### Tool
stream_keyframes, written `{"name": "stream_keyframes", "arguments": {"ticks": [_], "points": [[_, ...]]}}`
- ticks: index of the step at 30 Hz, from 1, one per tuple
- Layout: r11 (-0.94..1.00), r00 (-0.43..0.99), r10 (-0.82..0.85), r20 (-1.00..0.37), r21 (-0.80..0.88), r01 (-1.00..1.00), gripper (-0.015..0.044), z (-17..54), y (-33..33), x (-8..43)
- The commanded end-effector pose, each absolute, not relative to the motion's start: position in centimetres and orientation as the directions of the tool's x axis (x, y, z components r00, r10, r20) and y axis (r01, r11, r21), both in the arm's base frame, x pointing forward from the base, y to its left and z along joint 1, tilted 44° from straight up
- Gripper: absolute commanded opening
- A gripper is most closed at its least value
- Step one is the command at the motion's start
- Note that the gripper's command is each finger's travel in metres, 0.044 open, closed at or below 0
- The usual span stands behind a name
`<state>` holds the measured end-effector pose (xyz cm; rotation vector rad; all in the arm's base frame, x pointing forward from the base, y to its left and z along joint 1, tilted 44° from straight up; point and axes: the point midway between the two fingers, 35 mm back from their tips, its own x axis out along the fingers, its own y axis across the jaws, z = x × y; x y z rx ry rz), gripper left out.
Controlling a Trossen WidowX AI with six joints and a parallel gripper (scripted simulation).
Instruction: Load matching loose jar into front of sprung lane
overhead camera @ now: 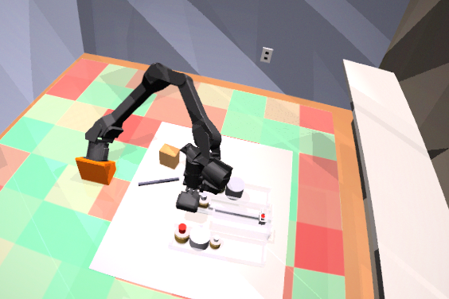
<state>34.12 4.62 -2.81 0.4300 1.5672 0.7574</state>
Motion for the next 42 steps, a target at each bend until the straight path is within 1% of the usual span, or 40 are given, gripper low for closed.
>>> {"name": "stream_keyframes", "arguments": {"ticks": [1,42], "points": [[0.703,-0.144,0.677,-0.721,0.692,-0.163,0.0000,-2.77,5.05,34.28],[0.703,-0.144,0.677,-0.722,0.692,-0.163,0.0000,-2.79,4.90,33.60]]}}
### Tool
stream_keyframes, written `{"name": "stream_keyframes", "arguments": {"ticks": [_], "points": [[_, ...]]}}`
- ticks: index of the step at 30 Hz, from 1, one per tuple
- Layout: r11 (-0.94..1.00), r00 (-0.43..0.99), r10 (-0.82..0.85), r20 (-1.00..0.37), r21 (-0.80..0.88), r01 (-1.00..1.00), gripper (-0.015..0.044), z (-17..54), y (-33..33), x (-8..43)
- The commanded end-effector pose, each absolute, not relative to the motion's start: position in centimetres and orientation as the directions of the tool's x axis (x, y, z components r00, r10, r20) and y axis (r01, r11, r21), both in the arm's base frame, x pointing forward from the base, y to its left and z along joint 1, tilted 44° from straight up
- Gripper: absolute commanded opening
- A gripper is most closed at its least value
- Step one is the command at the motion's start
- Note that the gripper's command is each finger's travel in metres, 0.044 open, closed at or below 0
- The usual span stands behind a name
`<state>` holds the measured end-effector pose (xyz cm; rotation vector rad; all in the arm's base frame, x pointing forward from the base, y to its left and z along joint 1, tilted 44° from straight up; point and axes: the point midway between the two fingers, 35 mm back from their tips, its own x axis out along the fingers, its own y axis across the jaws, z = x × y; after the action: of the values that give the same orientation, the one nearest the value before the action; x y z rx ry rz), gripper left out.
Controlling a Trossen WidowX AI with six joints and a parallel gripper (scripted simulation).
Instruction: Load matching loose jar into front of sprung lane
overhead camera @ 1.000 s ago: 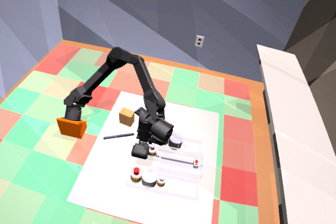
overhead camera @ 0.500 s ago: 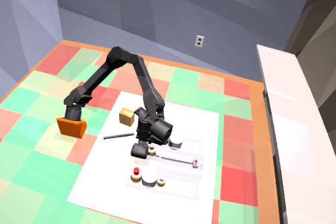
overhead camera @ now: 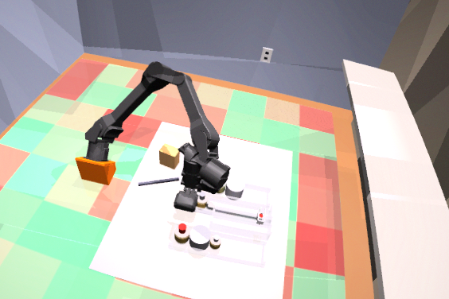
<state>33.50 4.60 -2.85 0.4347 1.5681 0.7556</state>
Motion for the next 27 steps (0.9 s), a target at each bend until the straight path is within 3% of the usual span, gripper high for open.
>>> {"name": "stream_keyframes", "arguments": {"ticks": [1,25,27], "points": [[0.703,-0.144,0.677,-0.722,0.692,-0.163,0.0000,-2.79,4.90,33.58],[0.703,-0.145,0.677,-0.722,0.692,-0.162,0.0000,-2.87,4.51,33.20],[0.703,-0.144,0.677,-0.722,0.692,-0.162,0.0053,-2.87,4.52,33.29]]}}
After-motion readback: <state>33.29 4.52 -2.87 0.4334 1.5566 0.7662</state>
